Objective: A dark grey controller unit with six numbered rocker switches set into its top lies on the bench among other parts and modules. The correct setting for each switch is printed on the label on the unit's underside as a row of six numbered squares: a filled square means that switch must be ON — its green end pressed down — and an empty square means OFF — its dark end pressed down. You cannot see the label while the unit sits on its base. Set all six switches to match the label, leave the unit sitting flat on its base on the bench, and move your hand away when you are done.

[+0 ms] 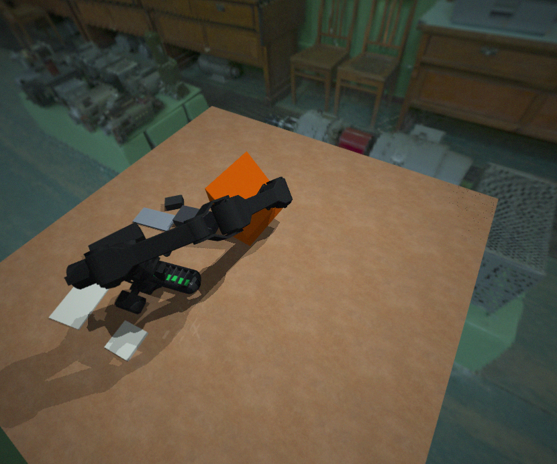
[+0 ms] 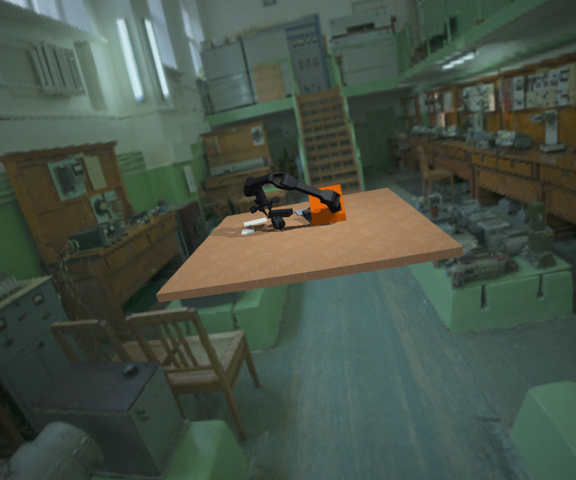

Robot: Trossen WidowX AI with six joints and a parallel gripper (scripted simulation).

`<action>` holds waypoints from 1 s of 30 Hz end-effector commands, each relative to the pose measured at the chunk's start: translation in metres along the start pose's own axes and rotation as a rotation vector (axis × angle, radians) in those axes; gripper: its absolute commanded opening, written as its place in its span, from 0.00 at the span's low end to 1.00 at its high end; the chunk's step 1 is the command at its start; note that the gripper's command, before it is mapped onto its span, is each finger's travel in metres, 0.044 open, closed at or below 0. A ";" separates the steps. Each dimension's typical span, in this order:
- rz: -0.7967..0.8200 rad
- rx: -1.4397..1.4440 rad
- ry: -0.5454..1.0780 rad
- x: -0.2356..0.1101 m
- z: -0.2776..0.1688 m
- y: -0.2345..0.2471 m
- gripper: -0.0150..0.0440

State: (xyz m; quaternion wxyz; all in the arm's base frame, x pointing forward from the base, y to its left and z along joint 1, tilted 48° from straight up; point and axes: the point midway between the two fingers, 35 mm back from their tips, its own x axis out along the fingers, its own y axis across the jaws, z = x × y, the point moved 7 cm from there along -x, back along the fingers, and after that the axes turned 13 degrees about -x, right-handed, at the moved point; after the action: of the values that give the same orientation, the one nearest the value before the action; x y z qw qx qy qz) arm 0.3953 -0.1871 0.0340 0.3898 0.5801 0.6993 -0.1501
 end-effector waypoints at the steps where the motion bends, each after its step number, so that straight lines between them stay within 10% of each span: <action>1: 0.035 0.023 -0.047 -0.035 -0.005 -0.009 0.52; 10: 0.039 0.023 -0.053 -0.037 -0.005 -0.008 0.92; 25: 0.039 0.023 -0.053 -0.037 -0.005 -0.008 0.25; 30: 0.039 0.023 -0.053 -0.037 -0.005 -0.008 0.25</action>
State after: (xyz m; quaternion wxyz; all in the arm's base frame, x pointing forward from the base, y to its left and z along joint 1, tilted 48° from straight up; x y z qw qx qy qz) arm 0.3867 -0.2126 0.0618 0.4060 0.5944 0.6746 -0.1634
